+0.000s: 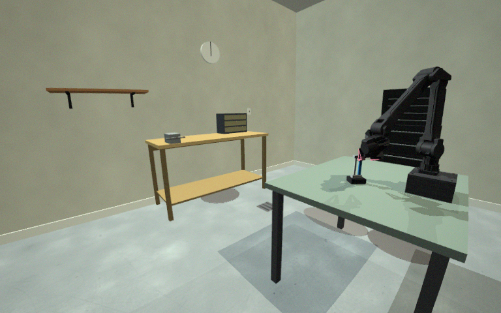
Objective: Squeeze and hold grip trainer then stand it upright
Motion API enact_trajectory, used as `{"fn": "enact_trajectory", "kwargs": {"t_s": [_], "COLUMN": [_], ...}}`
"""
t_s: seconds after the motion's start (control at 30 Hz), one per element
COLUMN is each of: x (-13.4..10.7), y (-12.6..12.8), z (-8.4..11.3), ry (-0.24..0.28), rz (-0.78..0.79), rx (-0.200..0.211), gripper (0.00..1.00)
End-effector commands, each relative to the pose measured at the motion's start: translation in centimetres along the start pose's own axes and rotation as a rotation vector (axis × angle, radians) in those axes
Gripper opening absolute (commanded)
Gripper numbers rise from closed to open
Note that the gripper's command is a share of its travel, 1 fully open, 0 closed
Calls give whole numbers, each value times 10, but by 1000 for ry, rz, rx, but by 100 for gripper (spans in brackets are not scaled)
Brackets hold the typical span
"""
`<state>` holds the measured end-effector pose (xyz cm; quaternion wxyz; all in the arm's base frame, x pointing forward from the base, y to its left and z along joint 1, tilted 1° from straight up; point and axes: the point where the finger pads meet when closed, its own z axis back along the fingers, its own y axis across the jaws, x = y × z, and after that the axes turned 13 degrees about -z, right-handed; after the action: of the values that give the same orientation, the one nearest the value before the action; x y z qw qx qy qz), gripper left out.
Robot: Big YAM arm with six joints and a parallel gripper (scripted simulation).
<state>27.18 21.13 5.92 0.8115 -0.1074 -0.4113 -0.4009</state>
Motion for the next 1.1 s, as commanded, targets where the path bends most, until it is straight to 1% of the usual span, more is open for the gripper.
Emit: {"fn": "enact_trajectory", "kwargs": {"t_s": [0.0, 0.07, 0.17, 0.23, 0.33, 0.37, 0.5, 0.63, 1.07], "x": [2, 0, 3, 2, 1, -1, 1, 0, 0], "y": [18, 17, 18, 18, 16, 5, 17, 13, 13], "z": [26, 28, 37, 40, 39, 34, 43, 41, 41], "ry": [15, 12, 17, 16, 13, 2, 14, 12, 12], "rz": [-58, -50, -59, -57, -51, -31, -54, -51, -48], "rx": [36, 29, 36, 35, 30, 15, 32, 30, 30], "gripper": [76, 76, 76, 76, 76, 76, 76, 76, 76]}}
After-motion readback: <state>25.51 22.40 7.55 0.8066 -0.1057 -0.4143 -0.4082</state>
